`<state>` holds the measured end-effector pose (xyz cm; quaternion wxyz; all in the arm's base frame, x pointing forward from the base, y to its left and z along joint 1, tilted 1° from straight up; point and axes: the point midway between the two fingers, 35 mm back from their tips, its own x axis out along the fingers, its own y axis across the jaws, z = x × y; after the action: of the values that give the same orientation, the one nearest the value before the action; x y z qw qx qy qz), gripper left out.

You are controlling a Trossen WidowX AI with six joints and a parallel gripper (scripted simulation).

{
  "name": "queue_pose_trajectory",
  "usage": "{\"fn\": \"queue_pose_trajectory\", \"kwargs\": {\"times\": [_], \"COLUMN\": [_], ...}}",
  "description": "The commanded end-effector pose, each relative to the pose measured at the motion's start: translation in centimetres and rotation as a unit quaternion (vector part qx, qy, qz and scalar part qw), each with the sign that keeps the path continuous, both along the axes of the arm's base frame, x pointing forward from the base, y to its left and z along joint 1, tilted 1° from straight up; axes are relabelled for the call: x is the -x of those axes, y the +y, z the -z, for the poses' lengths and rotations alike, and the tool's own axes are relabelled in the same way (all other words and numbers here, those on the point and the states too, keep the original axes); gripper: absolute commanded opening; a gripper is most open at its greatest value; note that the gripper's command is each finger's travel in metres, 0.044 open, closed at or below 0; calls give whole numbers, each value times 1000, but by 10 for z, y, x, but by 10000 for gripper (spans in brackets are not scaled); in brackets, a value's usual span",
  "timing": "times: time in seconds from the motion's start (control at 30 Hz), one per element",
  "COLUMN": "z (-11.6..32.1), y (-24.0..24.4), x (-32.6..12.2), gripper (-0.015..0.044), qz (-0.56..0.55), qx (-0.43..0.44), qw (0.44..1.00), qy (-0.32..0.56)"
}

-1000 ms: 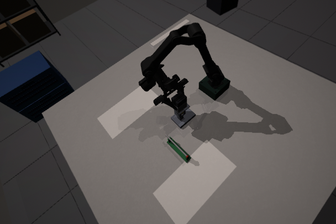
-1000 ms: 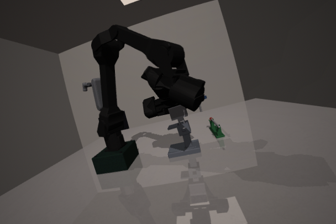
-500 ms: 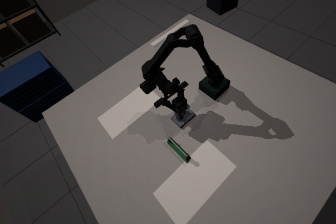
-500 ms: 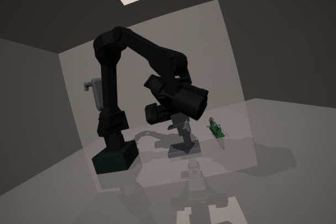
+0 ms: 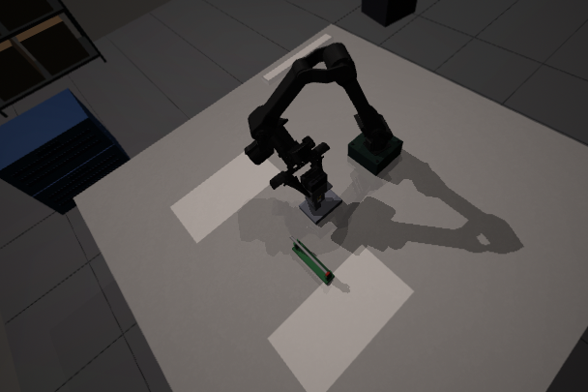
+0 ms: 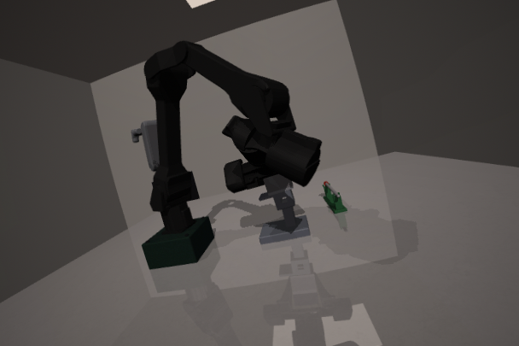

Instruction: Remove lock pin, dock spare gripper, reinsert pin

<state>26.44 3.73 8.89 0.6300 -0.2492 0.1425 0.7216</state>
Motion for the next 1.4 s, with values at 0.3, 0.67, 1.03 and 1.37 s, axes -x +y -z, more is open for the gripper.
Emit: {"fn": "queue_pose_trajectory", "kwargs": {"times": [0.3, 0.67, 1.03, 1.37], "z": [0, -11, -30, -47], "y": [0, 0, 1, 3], "x": [0, 1, 5, 8], "gripper": [315, 440, 440, 440], "qz": [0, 0, 0, 1], "qx": [0, 0, -2, -4], "qw": [1000, 1000, 1000, 1000], "qy": [0, 0, 6, 13]}}
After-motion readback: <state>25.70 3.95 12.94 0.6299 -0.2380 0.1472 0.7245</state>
